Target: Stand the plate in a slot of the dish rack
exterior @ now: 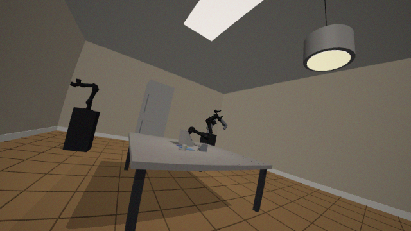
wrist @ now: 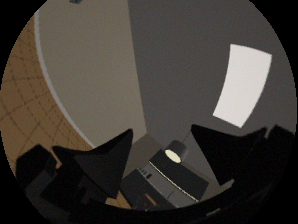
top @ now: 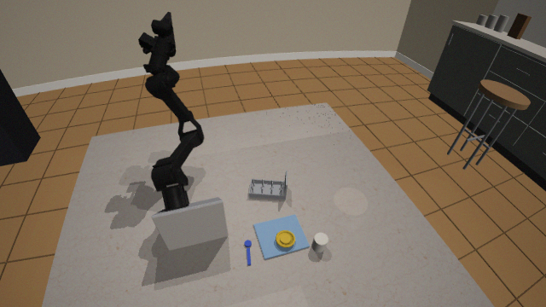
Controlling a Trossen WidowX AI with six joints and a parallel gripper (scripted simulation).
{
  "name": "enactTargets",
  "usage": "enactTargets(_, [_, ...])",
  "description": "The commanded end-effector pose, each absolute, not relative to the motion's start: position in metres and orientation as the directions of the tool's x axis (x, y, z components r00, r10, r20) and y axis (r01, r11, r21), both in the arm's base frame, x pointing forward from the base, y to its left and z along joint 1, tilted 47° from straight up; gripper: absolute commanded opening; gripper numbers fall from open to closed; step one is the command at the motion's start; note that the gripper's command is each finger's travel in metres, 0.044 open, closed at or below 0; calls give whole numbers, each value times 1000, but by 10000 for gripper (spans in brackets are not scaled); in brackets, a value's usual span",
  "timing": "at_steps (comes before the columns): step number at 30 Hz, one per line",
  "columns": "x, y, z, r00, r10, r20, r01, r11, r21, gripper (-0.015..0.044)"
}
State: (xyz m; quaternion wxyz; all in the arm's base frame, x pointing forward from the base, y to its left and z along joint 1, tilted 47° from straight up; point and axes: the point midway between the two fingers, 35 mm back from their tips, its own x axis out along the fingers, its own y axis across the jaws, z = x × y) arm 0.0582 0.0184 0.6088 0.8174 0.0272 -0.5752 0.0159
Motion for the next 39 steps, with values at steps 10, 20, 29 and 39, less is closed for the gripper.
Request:
enactTargets(10, [35,-59,618,286,-212,935,24,977,214,400])
enactTargets(20, [31,-140,607,298,-408,863,33,908,418,400])
enactTargets(29, [45,-217,581,347,-565,748,59,809,584,400])
enactTargets(39, [75,-293,537,429,-712,557,177,670,721,400])
